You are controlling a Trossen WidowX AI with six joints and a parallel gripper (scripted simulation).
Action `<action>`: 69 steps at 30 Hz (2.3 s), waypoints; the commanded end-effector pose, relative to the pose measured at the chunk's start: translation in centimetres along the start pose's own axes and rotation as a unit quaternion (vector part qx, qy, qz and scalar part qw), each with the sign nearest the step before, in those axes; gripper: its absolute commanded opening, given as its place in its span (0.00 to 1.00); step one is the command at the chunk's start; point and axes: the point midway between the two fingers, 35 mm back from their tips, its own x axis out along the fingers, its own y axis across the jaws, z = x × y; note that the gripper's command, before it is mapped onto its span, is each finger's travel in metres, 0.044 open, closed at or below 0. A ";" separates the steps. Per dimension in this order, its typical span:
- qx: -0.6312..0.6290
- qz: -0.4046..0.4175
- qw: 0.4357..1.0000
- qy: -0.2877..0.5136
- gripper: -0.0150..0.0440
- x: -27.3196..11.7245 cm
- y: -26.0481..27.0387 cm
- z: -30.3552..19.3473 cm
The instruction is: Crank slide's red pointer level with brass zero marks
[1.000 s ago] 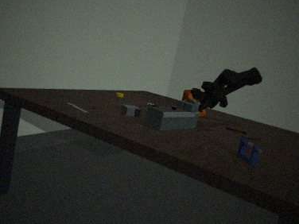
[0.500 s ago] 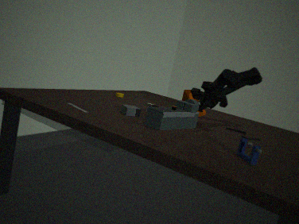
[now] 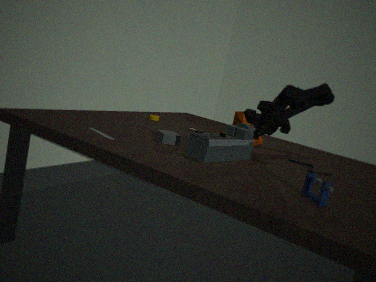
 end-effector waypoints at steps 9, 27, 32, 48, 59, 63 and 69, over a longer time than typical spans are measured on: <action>0.000 -0.001 1.000 0.000 0.92 0.0 0.0 0.0; 0.000 -0.002 1.000 0.001 1.00 -3.7 -0.1 3.8; 0.001 -0.006 1.000 0.001 1.00 -5.6 -0.2 6.0; -0.074 0.027 0.997 0.020 1.00 -4.3 -1.1 11.2; -0.152 0.067 0.986 0.029 1.00 -1.1 -3.1 15.1; -0.180 0.082 0.980 0.030 1.00 0.1 -4.1 16.3; -0.216 0.103 0.971 0.028 1.00 1.9 -5.7 17.8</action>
